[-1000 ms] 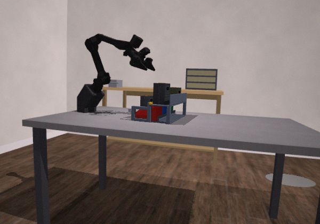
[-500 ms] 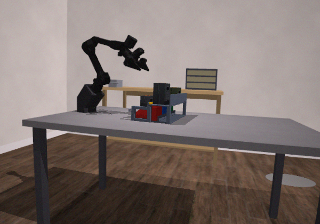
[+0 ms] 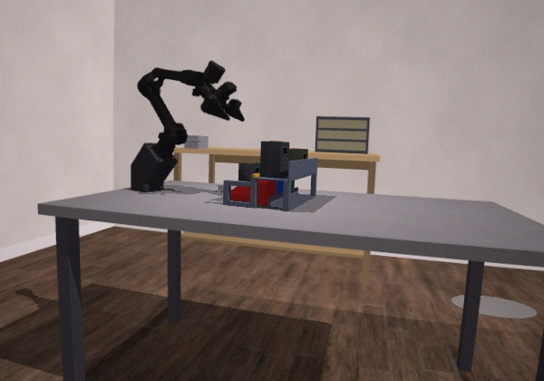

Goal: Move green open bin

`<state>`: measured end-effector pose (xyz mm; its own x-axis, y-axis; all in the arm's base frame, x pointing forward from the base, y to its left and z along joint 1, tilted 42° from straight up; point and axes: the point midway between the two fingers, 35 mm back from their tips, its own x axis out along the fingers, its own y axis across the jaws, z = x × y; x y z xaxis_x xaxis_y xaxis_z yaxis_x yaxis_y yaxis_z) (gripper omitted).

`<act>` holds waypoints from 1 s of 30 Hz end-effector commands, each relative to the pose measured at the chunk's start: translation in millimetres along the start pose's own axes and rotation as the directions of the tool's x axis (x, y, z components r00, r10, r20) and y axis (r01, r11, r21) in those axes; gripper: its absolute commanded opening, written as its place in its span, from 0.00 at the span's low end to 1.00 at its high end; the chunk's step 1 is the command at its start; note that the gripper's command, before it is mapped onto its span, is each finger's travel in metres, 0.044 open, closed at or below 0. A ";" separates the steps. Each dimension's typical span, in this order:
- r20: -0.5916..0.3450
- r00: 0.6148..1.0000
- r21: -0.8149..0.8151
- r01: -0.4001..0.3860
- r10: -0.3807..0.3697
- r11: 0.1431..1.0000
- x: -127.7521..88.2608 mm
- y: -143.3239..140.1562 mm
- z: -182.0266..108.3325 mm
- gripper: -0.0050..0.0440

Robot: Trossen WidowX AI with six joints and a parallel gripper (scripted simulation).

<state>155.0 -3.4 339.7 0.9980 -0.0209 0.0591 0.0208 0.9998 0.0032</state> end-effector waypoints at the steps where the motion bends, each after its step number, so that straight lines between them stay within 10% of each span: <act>1: 0.009 1.000 0.003 -0.018 0.018 1.000 -25.8 -4.2 -19.1 1.00; 29: 0.005 1.000 0.005 -0.018 0.018 1.000 -56.3 -10.3 -53.0 1.00; 30: -0.171 0.985 -0.001 0.004 -0.004 1.000 -52.3 -9.7 -51.8 1.00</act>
<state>107.6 -11.6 279.6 0.9853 -0.0294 -0.1684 0.0295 0.9996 -0.0017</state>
